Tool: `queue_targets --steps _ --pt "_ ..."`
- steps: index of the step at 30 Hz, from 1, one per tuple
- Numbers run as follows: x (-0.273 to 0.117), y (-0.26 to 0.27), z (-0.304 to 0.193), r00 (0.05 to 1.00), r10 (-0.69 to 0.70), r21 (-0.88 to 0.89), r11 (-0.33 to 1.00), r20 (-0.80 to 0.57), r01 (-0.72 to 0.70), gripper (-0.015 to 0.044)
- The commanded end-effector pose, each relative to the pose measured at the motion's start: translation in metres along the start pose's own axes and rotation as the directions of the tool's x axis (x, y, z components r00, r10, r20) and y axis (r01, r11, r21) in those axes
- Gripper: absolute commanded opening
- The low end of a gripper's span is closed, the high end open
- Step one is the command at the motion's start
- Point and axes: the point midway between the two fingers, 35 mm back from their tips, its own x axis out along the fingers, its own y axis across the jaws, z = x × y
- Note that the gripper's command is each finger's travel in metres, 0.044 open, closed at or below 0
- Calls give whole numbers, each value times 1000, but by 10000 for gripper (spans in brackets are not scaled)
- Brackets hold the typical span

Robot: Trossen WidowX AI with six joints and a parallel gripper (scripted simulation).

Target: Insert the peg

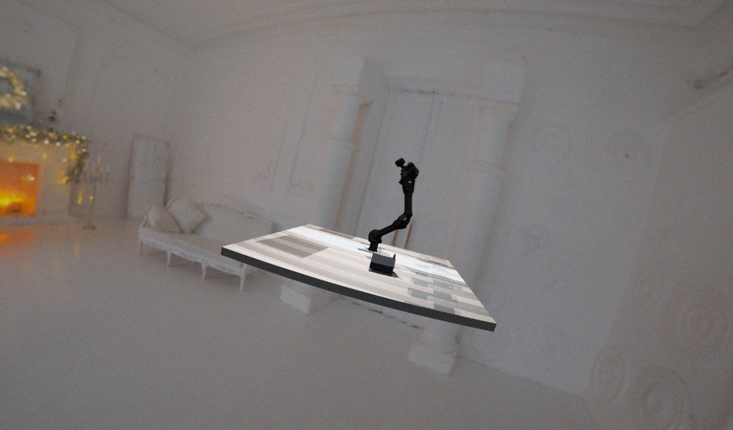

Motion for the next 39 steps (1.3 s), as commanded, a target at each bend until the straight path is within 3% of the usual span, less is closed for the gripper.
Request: queue_targets --steps 1,25,39 --pt "12 8 -21 996 55 -25 998 -70 -57 440" --pt "31 43 -97 896 304 18 949 -325 -315 440" --pt "27 79 -152 759 448 -7 859 -473 -512 440"
